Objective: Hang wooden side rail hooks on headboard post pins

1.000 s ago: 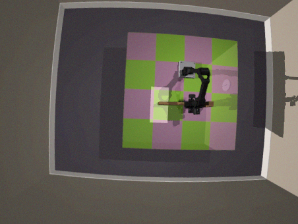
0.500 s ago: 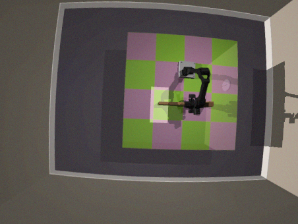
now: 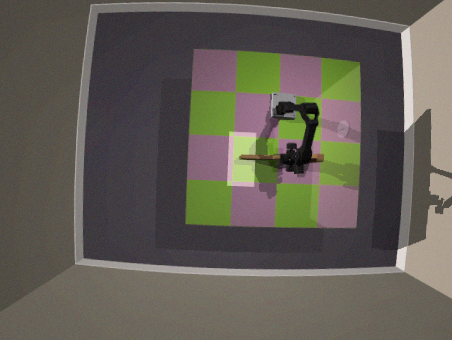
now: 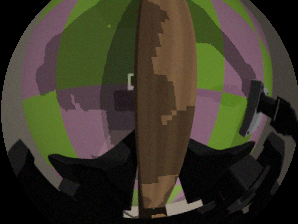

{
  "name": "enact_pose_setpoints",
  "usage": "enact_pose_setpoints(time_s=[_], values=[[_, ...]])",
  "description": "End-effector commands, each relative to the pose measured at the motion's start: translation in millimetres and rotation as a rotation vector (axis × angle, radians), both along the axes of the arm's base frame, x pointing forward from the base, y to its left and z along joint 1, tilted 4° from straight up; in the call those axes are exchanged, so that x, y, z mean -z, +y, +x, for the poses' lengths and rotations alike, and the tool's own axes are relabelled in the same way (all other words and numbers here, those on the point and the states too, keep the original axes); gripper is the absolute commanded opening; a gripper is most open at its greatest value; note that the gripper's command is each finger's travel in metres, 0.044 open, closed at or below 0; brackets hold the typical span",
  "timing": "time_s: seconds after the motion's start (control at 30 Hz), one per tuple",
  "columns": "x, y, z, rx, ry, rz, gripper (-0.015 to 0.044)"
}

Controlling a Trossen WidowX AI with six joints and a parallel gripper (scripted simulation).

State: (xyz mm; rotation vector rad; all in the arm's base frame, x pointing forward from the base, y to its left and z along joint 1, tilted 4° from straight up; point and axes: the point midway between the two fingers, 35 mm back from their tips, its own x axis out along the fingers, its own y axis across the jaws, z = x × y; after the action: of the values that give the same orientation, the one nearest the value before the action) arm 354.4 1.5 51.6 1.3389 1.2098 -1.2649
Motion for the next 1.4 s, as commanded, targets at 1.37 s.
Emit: enact_pose_setpoints(time_s=[1.37], values=[[-1.1, 5.1, 1.9, 0.005, -0.008, 0.001, 0.0]])
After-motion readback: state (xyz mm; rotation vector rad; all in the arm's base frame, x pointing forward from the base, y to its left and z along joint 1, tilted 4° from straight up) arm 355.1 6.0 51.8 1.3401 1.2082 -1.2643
